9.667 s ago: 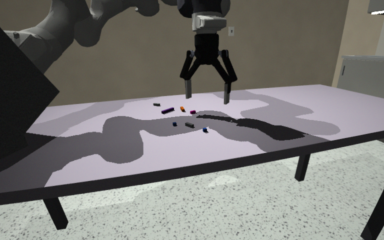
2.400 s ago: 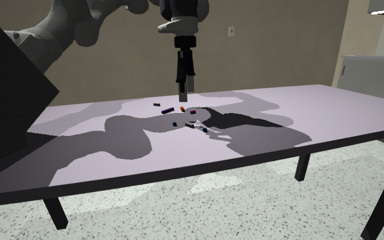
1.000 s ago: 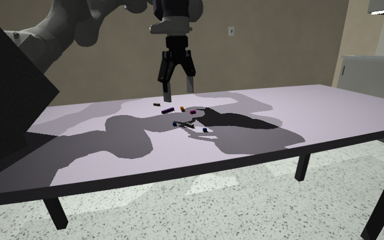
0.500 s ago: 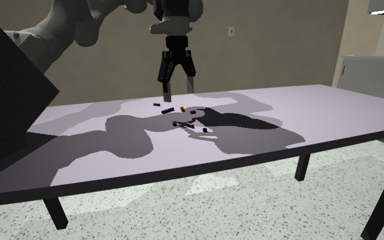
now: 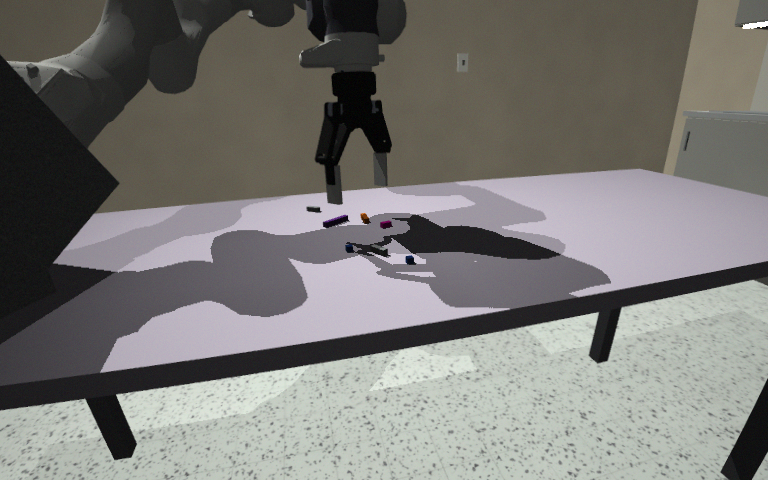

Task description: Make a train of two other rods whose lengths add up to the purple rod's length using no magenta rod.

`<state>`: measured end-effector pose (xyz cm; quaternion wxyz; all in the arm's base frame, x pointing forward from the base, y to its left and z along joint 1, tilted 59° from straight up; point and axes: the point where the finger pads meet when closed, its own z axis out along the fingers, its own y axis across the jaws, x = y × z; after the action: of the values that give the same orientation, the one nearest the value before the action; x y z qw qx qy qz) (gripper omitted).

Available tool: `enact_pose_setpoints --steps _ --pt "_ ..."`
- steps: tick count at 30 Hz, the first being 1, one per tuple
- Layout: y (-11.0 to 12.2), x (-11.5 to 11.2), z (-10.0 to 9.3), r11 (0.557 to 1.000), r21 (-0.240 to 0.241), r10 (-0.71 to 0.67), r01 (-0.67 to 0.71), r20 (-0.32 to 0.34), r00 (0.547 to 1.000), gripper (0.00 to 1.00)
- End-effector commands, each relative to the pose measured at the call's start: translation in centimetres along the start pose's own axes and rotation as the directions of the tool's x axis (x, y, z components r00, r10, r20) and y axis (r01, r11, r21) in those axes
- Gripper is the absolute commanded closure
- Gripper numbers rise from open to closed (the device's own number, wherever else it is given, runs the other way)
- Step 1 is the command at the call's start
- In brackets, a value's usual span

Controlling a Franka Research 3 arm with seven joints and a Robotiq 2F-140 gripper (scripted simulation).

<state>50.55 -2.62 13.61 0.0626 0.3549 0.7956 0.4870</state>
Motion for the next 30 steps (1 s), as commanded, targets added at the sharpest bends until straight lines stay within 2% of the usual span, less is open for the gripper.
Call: enact_pose_setpoints --steps 1,25,29,30 --pt "0.0 0.0 0.0 1.0 0.004 0.003 -0.003 -0.001 1.0 0.0" --pt "0.0 0.0 0.0 1.0 0.004 0.003 -0.003 -0.001 1.0 0.0" --pt "0.1 0.6 0.0 0.999 0.003 0.038 -0.038 -0.001 0.999 0.0" --pt "0.3 1.5 0.0 0.995 0.003 0.104 -0.104 0.0 0.995 0.0"
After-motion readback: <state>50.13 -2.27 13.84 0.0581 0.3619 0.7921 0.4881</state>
